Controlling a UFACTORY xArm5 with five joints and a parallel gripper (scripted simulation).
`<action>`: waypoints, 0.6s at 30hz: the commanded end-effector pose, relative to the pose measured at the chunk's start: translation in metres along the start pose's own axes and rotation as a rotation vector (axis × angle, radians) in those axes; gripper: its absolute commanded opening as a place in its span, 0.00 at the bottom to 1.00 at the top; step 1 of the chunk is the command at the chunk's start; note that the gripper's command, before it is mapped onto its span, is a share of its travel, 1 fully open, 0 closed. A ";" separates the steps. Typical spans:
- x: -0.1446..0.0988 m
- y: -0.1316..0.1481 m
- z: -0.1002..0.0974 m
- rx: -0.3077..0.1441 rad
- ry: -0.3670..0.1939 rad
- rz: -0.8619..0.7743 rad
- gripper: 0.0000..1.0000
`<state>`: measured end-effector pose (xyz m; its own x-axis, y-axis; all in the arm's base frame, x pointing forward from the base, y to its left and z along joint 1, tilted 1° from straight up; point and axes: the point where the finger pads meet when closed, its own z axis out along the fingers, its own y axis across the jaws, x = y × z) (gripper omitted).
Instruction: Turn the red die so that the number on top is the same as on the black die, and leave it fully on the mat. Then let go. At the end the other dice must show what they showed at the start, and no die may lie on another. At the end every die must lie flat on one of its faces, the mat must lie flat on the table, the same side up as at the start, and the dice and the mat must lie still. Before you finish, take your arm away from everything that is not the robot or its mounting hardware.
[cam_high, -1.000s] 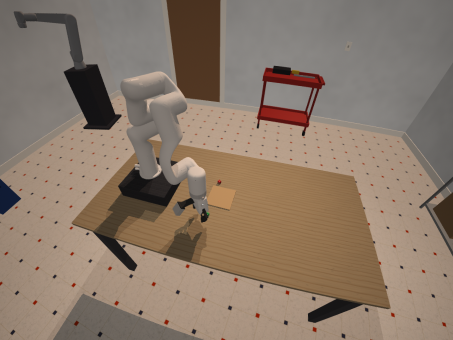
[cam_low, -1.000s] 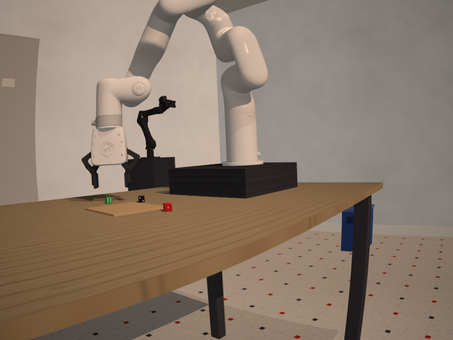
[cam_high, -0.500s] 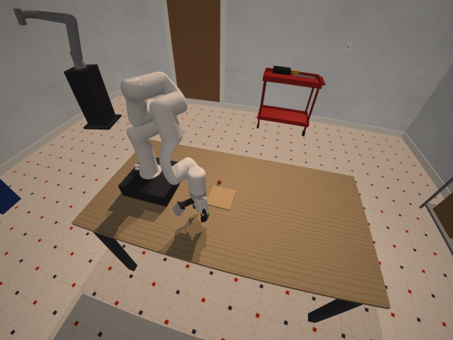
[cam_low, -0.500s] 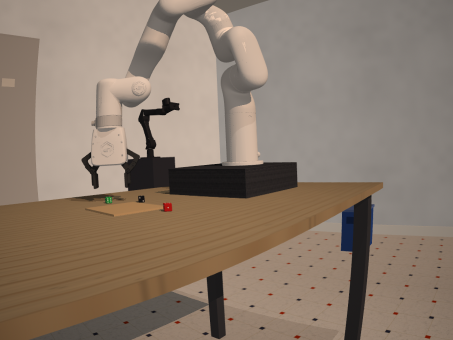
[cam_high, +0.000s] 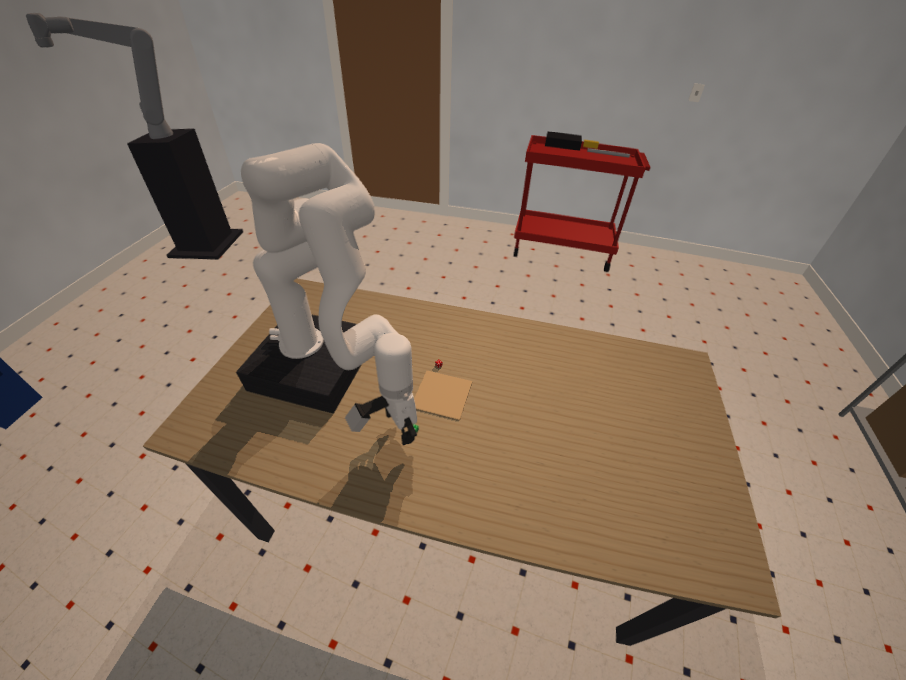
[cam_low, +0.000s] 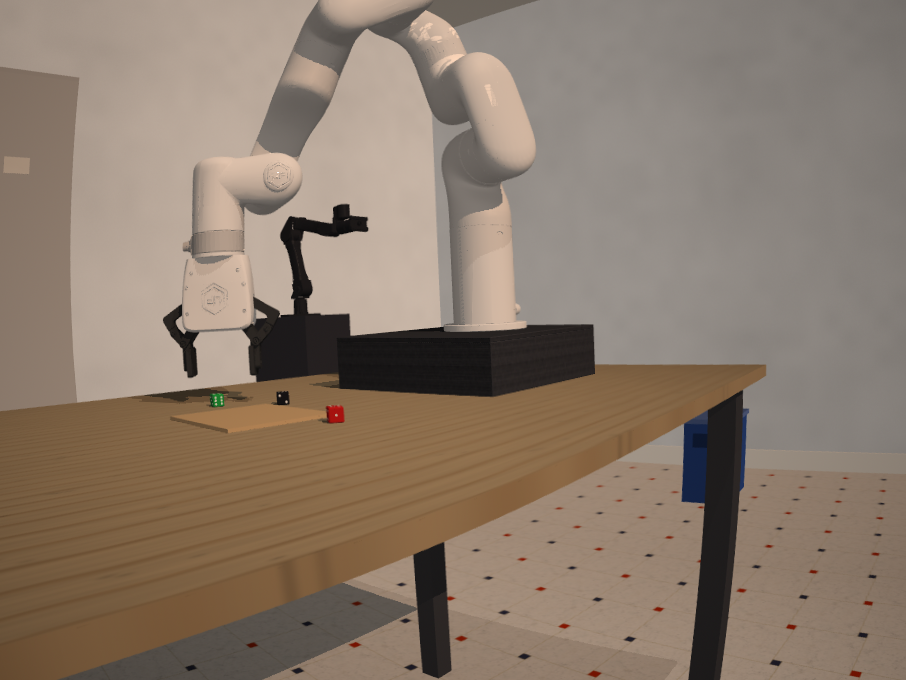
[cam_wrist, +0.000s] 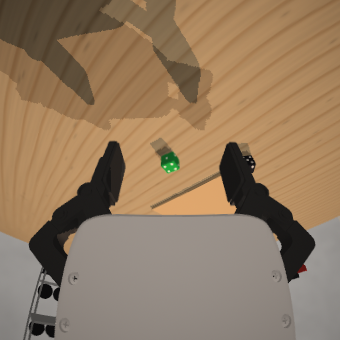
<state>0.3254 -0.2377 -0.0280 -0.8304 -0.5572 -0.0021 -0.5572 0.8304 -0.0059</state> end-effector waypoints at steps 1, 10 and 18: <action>0.000 -0.001 -0.001 0.003 -0.001 0.000 1.00; -0.001 0.002 -0.001 0.003 -0.001 0.000 1.00; -0.002 0.043 -0.001 0.003 -0.002 0.000 1.00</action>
<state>0.3127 -0.2175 -0.0287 -0.8303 -0.5573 -0.0020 -0.5573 0.8303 -0.0051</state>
